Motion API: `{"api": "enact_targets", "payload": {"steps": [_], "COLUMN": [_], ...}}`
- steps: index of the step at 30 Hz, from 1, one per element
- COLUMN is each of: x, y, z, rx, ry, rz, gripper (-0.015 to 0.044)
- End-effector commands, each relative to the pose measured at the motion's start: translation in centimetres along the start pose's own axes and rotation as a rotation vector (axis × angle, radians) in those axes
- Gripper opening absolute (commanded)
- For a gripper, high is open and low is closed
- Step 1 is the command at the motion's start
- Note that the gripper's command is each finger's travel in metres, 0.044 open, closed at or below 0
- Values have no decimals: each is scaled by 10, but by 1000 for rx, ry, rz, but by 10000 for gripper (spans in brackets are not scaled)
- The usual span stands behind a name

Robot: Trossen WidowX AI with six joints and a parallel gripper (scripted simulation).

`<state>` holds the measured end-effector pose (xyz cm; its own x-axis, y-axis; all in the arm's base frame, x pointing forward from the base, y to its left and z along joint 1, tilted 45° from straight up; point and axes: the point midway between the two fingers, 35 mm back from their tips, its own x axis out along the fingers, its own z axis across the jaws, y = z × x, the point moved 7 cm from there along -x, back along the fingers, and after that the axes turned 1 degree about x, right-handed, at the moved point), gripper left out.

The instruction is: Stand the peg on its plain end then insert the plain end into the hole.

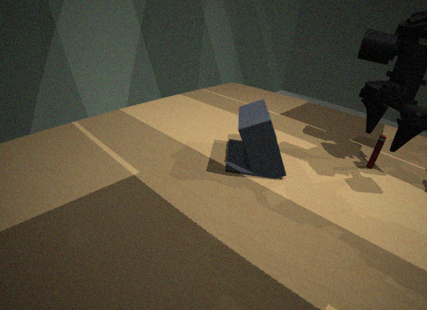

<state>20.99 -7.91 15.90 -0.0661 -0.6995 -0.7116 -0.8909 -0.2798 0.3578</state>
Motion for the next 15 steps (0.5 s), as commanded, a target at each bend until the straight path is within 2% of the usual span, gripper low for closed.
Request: {"api": "enact_targets", "payload": {"steps": [1,15], "x": [7,28], "y": [1,4], "z": [1,1], "rx": [-4,-4], "ry": [0,5], "rz": [7,10], "gripper": [440,440]}}
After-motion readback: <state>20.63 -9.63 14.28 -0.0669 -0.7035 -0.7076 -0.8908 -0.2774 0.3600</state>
